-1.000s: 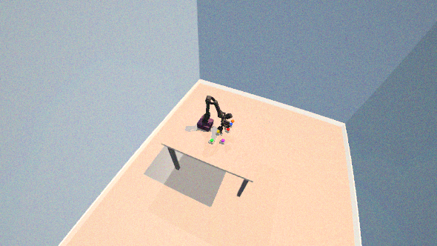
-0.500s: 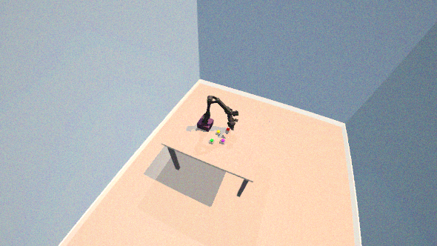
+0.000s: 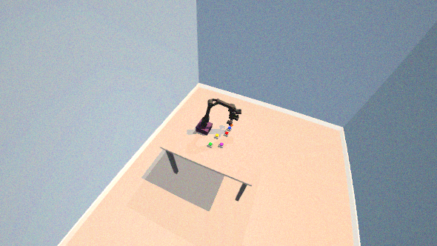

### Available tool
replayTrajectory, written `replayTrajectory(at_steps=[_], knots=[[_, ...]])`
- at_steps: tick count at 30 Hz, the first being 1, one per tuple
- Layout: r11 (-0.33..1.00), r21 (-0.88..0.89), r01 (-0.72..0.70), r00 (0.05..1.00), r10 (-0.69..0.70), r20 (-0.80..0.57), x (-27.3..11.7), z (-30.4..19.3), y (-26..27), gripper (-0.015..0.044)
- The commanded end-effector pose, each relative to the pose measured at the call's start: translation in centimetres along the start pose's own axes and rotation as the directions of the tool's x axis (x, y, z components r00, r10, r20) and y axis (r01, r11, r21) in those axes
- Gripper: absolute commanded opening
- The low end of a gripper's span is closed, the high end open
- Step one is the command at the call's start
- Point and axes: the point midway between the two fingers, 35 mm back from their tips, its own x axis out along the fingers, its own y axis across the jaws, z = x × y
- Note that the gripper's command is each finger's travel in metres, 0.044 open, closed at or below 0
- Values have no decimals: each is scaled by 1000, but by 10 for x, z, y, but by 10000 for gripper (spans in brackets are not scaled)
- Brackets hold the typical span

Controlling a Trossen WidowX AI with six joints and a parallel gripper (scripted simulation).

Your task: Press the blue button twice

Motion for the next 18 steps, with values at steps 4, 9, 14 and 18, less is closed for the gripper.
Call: replayTrajectory(at_steps=[4, 9, 14, 18], knots=[[999, 46, -25, 999, 27, -47, -2, -6, 5, 400], [999, 46, -25, 999, 27, -47, 49, -7, 7, 269], [999, 46, -25, 999, 27, -47, 59, -9, 7, 138], [999, 46, -25, 999, 27, -47, 59, -9, 7, 32]])
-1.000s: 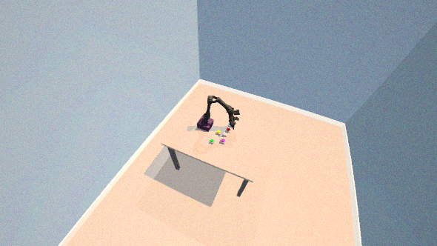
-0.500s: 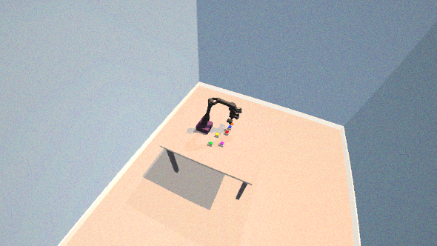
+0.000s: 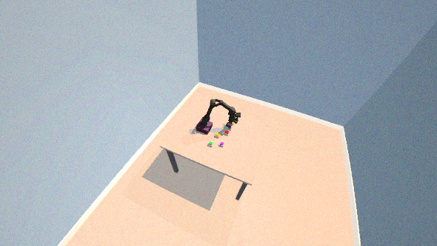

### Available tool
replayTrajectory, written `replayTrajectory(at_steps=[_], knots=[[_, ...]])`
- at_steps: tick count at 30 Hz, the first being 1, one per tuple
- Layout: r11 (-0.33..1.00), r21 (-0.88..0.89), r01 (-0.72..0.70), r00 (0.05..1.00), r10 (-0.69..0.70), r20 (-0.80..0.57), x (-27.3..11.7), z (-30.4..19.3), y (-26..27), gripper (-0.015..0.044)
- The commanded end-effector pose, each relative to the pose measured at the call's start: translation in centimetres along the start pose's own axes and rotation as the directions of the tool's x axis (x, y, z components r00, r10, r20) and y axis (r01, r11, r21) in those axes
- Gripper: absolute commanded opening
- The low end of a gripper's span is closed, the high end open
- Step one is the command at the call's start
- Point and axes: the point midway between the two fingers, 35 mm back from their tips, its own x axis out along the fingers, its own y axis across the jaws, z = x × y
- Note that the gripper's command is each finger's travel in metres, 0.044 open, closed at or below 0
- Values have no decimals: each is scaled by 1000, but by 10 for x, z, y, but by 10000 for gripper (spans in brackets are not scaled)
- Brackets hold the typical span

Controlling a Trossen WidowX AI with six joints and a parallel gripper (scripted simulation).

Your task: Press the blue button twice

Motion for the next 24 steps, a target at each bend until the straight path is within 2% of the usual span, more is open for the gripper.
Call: replayTrajectory(at_steps=[1, 10, 24], knots=[[1000, 2, -7, 1000, 7, 5, -1, 1, 1, 20], [1000, 2, -7, 1000, 7, 5, 0, 1, 1, 20], [1000, 2, -7, 1000, 7, 5, 23, 1, 1, 20]])
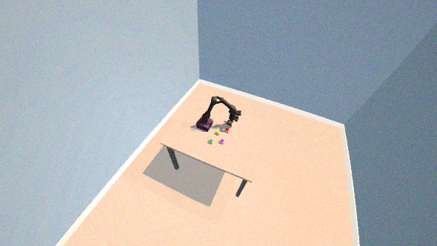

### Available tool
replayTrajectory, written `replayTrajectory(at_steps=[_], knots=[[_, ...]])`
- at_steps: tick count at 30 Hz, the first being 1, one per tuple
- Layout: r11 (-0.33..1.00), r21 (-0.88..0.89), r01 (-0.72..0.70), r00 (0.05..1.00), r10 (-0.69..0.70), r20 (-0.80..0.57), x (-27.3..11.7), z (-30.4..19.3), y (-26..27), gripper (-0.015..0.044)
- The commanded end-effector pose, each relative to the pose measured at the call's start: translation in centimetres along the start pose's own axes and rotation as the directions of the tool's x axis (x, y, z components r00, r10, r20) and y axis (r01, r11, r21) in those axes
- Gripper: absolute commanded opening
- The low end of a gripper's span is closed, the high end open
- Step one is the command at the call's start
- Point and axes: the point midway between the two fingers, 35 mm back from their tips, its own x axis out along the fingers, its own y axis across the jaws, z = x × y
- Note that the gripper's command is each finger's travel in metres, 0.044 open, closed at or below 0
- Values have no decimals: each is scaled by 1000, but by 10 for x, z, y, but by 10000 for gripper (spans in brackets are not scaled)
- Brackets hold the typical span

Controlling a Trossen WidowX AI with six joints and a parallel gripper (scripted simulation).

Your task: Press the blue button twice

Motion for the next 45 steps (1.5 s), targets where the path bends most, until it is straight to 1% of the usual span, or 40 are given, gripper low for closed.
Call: replayTrajectory(at_steps=[1, 7, 27, 28, 30, 31, 37, 45], knots=[[1000, -1, 0, 1000, 0, -9, 8, -2, 0, 20], [1000, -1, 0, 1000, 0, -9, 16, -2, 0, 20], [1000, -1, 0, 1000, 0, -9, 16, -2, 0, 20], [1000, 1, 1, 1000, -1, -2, 11, -1, 0, 20], [1000, -1, 0, 1000, 0, -8, -13, -2, 0, 20], [1000, -1, 0, 1000, 0, -9, -17, -2, 0, 20], [1000, -1, 0, 1000, 0, -9, -16, -2, 0, 20], [1000, -1, 0, 1000, 0, -9, -3, -2, 0, 20]])
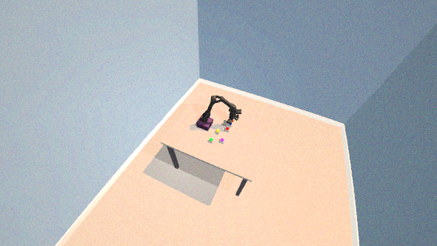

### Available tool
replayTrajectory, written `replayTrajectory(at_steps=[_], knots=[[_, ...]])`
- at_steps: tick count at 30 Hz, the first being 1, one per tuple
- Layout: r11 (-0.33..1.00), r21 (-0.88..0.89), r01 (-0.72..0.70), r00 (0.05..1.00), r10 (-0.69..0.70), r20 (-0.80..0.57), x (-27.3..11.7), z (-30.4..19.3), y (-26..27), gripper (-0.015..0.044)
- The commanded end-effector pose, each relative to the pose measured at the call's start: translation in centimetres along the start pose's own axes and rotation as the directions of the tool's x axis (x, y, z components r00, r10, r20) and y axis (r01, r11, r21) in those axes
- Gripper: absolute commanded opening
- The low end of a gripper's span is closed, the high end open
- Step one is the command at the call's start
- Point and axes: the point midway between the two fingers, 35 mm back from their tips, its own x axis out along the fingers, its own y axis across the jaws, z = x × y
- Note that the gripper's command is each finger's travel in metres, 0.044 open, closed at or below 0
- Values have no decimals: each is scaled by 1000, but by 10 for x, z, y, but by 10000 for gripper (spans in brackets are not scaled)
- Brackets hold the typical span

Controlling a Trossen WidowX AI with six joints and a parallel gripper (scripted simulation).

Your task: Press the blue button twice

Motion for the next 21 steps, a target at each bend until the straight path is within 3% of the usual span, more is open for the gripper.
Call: replayTrajectory(at_steps=[1, 21], knots=[[1000, 0, 1, 1000, -1, -11, 8, -2, 0, 20], [1000, 0, 1, 1000, -1, -11, 26, -3, -1, 20]])
